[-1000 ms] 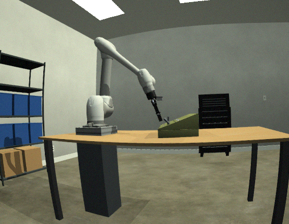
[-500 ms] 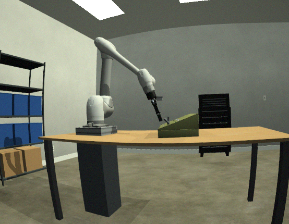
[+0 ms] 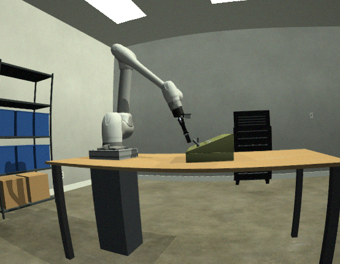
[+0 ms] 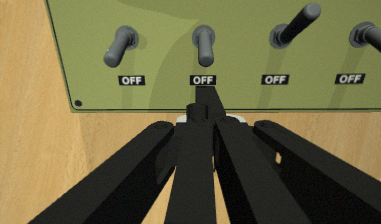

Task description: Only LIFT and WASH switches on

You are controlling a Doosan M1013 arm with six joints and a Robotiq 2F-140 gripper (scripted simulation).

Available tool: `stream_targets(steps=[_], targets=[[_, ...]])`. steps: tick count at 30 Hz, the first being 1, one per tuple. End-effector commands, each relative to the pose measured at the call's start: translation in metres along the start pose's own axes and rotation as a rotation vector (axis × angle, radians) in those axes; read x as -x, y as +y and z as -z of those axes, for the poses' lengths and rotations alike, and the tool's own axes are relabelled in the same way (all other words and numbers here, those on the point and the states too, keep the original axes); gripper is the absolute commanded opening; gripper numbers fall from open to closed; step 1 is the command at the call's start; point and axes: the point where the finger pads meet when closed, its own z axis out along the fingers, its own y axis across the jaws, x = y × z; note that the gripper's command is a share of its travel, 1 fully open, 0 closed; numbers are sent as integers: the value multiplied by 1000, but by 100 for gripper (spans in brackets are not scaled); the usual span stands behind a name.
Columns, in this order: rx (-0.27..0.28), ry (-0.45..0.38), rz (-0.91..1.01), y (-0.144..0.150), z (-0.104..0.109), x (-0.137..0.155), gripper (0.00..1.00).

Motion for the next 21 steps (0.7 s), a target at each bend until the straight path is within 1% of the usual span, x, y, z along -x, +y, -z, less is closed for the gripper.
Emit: stream_targets(steps=[1,21], targets=[[0,1,0,0,0,-1,10],[0,1,0,0,0,-11,10]])
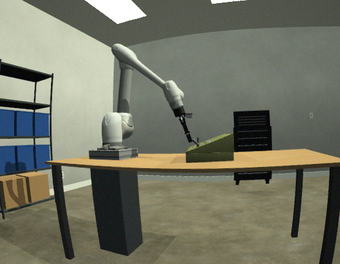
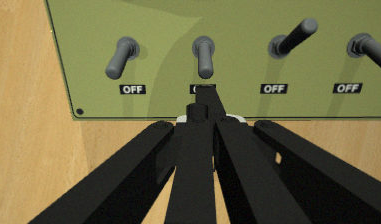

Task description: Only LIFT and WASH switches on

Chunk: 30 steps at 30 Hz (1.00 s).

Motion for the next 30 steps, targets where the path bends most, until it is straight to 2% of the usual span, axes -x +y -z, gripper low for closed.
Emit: stream_targets(steps=[1,30], targets=[[0,1,0,0,0,-2,10],[0,1,0,0,0,-25,10]])
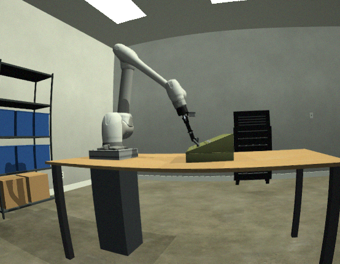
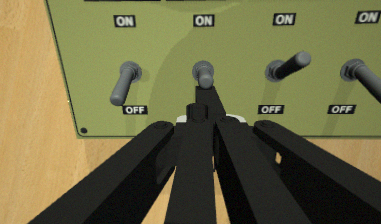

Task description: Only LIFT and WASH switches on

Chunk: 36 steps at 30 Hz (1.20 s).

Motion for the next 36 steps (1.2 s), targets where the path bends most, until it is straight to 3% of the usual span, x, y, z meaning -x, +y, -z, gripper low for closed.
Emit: stream_targets(steps=[1,36], targets=[[0,1,0,0,0,-3,10],[0,1,0,0,0,-5,10]])
